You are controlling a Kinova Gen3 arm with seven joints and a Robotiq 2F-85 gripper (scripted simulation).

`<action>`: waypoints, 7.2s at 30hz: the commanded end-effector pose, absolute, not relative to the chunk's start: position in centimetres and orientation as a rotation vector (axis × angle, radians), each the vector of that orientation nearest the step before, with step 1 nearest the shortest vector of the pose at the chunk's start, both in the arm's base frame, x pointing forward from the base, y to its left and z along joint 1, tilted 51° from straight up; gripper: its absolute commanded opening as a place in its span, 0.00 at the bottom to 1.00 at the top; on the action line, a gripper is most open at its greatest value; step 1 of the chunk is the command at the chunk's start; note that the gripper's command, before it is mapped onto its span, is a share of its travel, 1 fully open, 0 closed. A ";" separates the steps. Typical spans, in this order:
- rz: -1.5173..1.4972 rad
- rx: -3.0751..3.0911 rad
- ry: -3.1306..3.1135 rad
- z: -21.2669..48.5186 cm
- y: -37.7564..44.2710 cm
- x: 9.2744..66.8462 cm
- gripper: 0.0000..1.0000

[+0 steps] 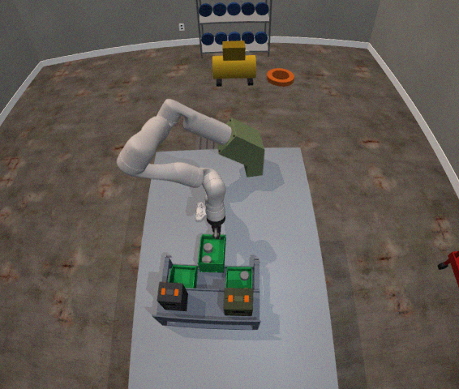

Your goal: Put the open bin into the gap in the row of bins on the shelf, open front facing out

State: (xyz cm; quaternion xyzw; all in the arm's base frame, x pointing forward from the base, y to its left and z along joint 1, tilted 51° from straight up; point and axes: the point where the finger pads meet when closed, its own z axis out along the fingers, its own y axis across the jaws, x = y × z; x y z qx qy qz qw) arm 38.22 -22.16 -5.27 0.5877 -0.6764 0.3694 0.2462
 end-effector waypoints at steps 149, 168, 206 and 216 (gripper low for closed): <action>1.009 1.605 -1.846 -3.8 -20.3 38.5 0.10; 0.941 1.567 -1.858 -3.9 -20.4 38.3 0.10; 0.885 1.536 -1.868 -3.7 -20.7 40.0 0.10; 0.886 1.537 -1.868 -3.6 -20.7 40.2 0.10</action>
